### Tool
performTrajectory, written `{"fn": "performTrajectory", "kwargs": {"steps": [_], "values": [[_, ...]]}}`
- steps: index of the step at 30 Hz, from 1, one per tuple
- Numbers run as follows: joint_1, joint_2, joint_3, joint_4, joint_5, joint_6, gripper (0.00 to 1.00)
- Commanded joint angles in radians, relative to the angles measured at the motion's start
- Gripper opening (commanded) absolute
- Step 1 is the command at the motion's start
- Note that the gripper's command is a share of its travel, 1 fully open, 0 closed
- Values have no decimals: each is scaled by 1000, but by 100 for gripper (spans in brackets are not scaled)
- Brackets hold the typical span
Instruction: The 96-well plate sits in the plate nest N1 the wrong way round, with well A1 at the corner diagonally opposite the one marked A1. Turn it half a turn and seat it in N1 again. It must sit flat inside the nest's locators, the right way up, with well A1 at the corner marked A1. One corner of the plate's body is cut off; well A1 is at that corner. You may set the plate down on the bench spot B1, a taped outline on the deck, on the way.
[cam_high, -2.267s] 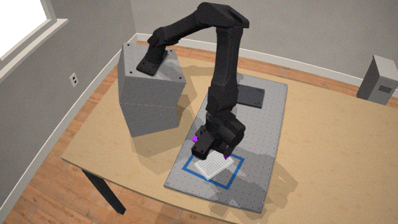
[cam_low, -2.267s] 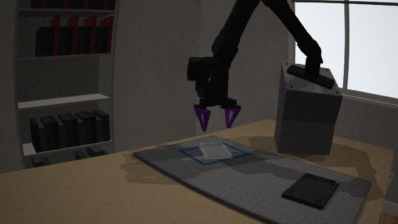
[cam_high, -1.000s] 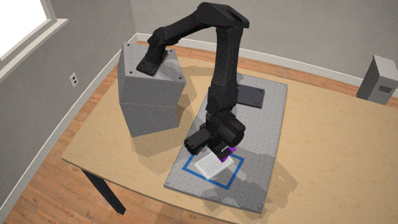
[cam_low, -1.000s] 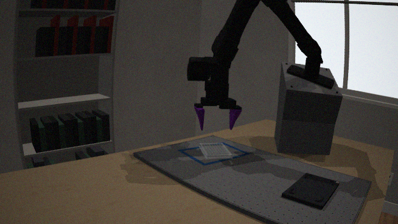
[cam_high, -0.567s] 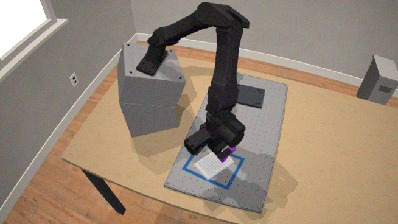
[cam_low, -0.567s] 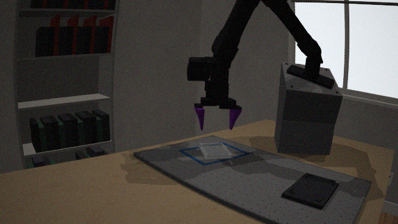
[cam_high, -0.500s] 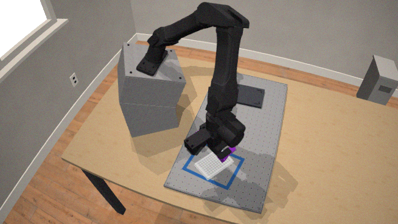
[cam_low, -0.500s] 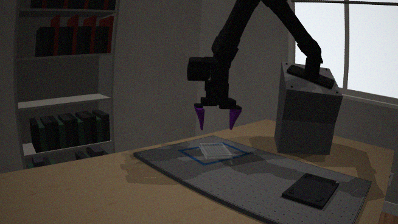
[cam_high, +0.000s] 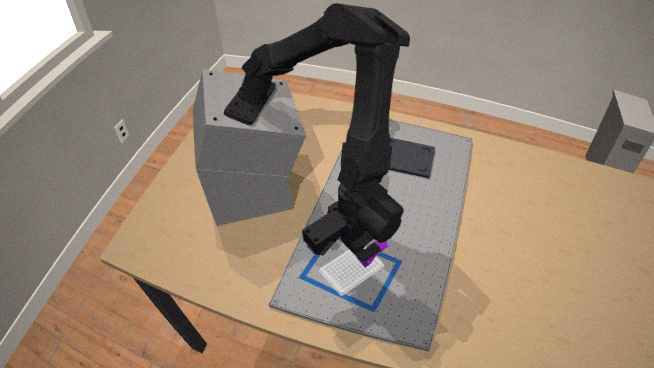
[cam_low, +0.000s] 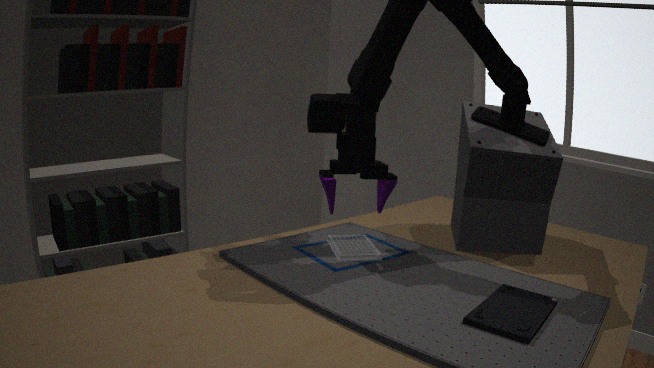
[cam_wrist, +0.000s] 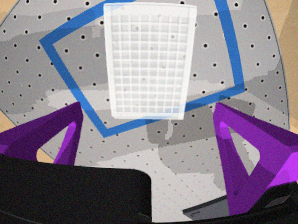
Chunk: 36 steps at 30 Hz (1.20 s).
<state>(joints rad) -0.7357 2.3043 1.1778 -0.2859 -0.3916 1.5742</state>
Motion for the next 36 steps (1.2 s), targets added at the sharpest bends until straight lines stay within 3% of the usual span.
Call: {"fn": "performTrajectory", "kwargs": {"steps": [1,13,36], "values": [[-9,-8,2,-1,1,2,100],[-3,7,5,13,2,8,100],[32,116,37,104,8,46,100]]}}
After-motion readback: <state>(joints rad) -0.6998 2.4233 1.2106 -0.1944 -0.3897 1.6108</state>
